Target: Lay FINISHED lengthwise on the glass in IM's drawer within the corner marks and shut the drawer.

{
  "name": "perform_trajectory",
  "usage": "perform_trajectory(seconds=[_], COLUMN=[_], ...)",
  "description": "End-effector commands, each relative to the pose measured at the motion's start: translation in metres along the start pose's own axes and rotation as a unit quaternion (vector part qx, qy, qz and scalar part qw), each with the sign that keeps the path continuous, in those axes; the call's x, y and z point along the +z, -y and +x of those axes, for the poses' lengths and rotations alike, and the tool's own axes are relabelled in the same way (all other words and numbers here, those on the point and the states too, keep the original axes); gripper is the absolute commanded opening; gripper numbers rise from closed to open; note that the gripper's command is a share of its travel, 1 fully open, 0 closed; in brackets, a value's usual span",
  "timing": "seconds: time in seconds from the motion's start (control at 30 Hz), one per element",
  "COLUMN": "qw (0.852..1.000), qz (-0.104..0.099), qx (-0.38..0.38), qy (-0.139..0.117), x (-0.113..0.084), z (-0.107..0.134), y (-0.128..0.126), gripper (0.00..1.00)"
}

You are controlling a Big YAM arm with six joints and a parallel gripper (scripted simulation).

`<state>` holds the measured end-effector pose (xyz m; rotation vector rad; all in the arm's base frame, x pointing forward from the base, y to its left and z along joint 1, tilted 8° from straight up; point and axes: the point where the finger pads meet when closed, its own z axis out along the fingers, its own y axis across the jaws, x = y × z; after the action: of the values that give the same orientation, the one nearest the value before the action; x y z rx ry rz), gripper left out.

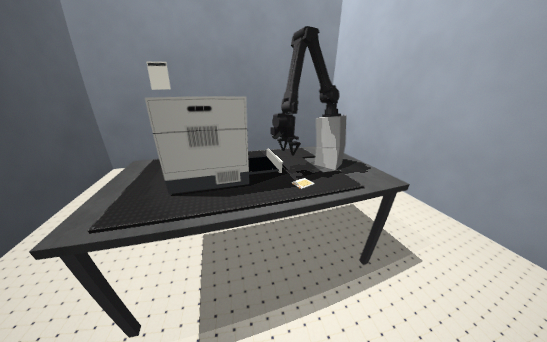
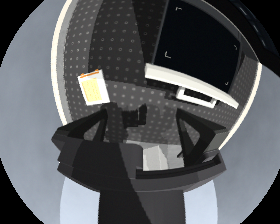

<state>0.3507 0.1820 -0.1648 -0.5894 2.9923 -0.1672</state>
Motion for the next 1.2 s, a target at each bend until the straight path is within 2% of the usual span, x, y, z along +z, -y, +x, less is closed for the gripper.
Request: perform_trajectory(seconds=[0.0,0.03,0.1,0.5,0.63,1.07,1.17], qw=[1.0,1.0,1.0,0.999,0.999,0.999,0.999], qz=[0.0,0.001,0.0,0.002,0.001,0.002,0.004], qx=[0.003,0.002,0.003,-0.031,-0.032,-0.05,-0.047], qy=[0.011,0.003,0.011,0.007,0.009,0.006,0.001], x=[0.004,0.006,0.01,0.036,0.041,0.071,0.072], z=[-0.013,-0.01,-0.014,-0.009,-0.009,0.008,0.009], y=[-0.01,-0.014,-0.024,-0.079,-0.088,-0.145,-0.144], gripper=[1.0,1.0,1.0,1.0,1.0,1.0,1.0])
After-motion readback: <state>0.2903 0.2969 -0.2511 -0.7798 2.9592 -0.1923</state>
